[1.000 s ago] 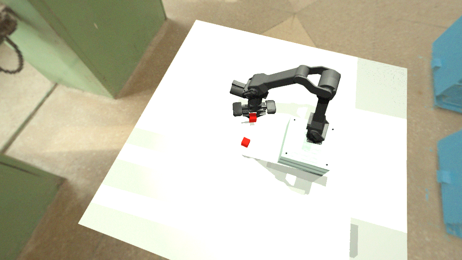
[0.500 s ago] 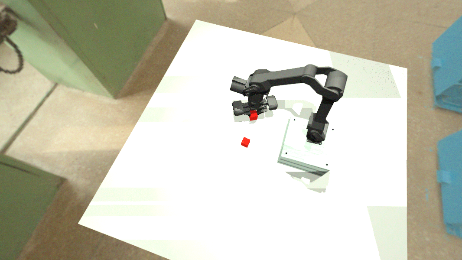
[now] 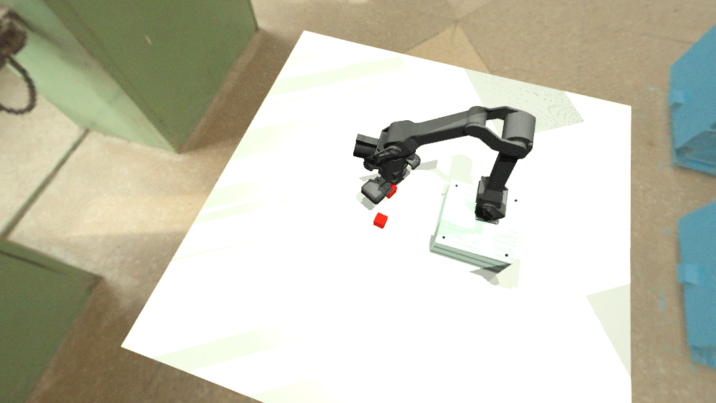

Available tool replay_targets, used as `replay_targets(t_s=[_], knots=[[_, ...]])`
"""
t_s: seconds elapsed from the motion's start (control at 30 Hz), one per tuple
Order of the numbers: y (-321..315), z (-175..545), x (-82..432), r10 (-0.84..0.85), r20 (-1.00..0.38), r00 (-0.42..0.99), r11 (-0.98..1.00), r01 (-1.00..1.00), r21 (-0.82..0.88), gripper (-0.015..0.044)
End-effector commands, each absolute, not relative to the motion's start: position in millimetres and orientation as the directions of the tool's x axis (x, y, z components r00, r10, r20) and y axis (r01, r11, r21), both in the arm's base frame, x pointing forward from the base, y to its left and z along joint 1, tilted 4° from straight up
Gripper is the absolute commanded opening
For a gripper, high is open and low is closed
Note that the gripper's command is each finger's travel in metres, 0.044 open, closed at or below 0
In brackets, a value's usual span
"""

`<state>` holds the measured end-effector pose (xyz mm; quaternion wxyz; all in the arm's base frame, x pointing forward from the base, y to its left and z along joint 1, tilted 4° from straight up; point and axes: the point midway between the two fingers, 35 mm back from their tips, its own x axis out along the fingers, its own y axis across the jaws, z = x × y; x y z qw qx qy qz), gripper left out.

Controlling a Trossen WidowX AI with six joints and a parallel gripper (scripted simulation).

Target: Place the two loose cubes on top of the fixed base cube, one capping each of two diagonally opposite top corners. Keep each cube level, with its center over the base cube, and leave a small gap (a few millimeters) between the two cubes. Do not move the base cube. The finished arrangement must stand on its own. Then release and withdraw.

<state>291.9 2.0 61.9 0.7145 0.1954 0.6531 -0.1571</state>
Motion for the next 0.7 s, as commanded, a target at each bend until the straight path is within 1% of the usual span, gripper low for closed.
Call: replay_targets(t_s=[0.0, 0.17, 0.33, 0.5, 0.67], knots=[[8, 56, 290, 0.027, -0.996, 0.086, 0.930, 0.364, 0.057, 0.0105], [18, 51, 289, 0.029, -0.996, 0.086, 0.986, 0.163, 0.042, 0.0105], [29, 46, 287, 0.030, -0.996, 0.086, 0.999, -0.044, 0.026, 0.0105], [39, 41, 285, 0.031, -0.996, 0.086, 0.968, -0.250, 0.008, 0.0105], [49, 36, 283, 0.032, -0.996, 0.086, 0.896, -0.445, -0.010, 0.0105]])
